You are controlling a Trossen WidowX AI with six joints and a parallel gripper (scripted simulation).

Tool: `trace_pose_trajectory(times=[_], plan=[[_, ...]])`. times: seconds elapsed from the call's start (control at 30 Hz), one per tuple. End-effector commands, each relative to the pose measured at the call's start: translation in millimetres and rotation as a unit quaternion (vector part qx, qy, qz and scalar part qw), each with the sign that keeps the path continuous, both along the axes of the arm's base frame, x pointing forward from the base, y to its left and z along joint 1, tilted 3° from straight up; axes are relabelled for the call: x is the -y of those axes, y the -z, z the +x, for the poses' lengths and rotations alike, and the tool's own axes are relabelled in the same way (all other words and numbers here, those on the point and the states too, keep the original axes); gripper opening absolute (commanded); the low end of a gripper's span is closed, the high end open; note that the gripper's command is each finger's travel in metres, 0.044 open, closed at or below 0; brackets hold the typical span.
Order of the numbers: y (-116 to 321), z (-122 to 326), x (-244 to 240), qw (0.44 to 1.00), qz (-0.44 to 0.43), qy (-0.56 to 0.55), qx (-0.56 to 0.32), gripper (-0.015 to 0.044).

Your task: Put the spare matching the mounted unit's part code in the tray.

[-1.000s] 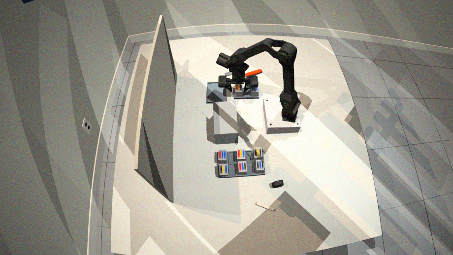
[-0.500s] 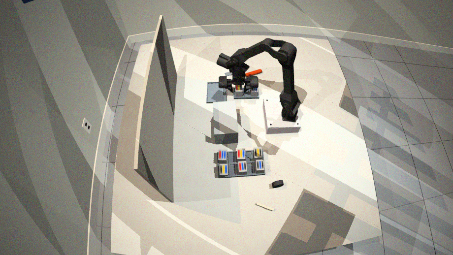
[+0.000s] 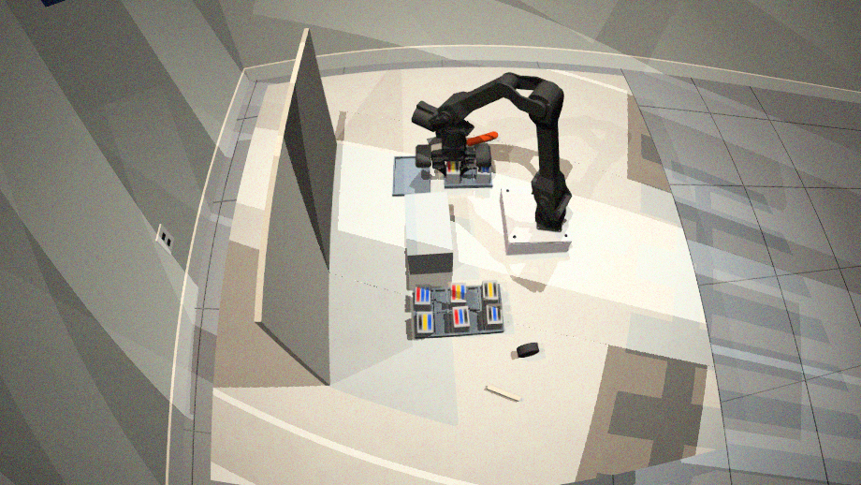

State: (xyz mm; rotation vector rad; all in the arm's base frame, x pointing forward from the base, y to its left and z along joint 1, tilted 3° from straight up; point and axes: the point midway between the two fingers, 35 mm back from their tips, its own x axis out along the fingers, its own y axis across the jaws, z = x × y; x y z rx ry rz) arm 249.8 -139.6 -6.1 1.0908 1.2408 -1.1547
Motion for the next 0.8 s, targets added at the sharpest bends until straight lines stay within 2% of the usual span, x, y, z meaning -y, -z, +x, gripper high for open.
trace_pose_trajectory(times=[0.0,0.27,0.6,0.77], plan=[[0,0,0,1.0,0.0,0.0,0.0,0.0],[-4,1,0,1.0,0.0,0.0,0.0,0.0],[-75,1,-3,1.0,-0.001,-0.002,-0.001,0.0],[-79,1,-3,1.0,-0.001,-0.002,-0.001,0.0]])
